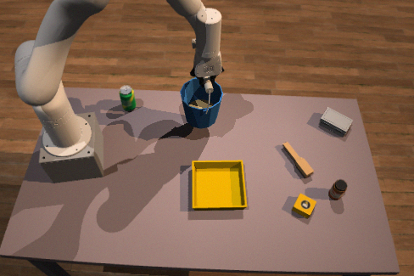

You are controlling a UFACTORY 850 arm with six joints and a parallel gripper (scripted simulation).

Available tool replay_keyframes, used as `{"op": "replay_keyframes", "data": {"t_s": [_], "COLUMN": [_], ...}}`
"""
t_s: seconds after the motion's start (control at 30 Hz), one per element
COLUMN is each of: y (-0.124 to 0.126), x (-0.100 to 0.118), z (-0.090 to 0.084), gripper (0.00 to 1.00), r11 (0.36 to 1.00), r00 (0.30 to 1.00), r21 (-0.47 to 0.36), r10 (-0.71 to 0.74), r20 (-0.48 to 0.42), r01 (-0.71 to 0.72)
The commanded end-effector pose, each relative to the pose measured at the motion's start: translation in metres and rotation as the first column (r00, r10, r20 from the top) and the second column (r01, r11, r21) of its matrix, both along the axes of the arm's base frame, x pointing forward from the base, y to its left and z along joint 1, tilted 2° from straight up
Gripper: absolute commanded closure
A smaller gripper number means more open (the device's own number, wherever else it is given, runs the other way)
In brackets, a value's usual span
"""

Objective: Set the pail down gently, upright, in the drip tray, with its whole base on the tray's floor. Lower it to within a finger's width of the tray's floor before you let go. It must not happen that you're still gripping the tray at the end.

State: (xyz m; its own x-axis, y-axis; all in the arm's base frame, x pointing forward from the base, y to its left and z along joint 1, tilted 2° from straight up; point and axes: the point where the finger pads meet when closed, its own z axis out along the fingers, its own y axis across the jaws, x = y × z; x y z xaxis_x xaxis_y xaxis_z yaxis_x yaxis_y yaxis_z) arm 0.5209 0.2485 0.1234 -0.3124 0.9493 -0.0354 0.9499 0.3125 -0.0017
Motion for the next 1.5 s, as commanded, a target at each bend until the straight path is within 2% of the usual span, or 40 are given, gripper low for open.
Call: {"op": "replay_keyframes", "data": {"t_s": [0.0, 0.93, 1.47], "y": [0.0, -0.007, -0.025], "x": [0.001, 0.004, 0.01], "z": [0.001, 0.001, 0.002], "gripper": [1.0, 1.0, 1.0], "r11": [1.0, 1.0, 1.0], "r00": [1.0, 1.0, 1.0], "r21": [0.001, 0.001, 0.001], "r10": [0.0, 0.0, 0.0], "r20": [0.002, 0.002, 0.002], "r01": [0.0, 0.0, 0.0]}}
